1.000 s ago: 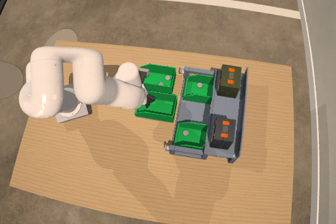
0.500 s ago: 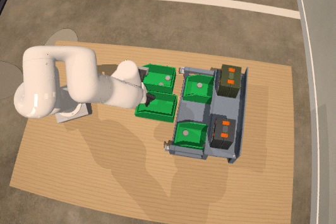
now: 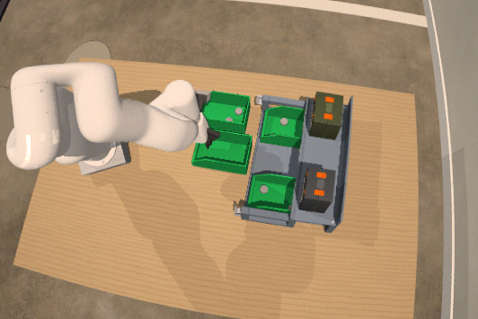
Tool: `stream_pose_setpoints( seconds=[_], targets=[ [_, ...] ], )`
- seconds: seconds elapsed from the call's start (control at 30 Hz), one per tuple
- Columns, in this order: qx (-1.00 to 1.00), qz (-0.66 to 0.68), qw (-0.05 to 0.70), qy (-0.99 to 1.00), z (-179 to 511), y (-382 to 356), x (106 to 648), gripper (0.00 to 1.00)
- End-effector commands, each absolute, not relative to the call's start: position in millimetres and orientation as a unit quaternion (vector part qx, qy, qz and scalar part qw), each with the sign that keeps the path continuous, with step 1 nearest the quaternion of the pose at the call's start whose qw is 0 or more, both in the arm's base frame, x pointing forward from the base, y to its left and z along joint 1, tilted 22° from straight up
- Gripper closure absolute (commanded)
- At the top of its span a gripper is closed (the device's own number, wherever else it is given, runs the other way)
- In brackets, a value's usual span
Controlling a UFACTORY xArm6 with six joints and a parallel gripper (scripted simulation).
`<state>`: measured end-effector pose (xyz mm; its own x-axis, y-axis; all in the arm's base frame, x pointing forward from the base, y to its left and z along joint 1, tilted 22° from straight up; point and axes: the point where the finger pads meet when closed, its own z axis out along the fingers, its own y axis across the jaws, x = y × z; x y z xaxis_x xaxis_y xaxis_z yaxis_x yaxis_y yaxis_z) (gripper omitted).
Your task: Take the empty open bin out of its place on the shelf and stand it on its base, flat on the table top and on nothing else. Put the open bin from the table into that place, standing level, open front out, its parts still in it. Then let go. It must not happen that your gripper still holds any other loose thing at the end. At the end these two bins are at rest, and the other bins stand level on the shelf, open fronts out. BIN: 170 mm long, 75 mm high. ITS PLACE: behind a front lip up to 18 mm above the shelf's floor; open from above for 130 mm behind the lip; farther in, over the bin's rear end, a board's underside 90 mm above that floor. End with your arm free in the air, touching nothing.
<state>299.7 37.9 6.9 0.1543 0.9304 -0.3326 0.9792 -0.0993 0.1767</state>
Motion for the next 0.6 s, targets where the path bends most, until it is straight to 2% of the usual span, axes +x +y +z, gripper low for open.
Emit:
stream_pose_setpoints(
  seconds=[0.0,0.57],
  targets=[
    [0.738,-0.068,0.179,0.647,18.7,42.4,299.4,0.05],
    [0.738,-0.068,0.179,0.647,41.0,50.8,296.2,0.05]
  ],
)
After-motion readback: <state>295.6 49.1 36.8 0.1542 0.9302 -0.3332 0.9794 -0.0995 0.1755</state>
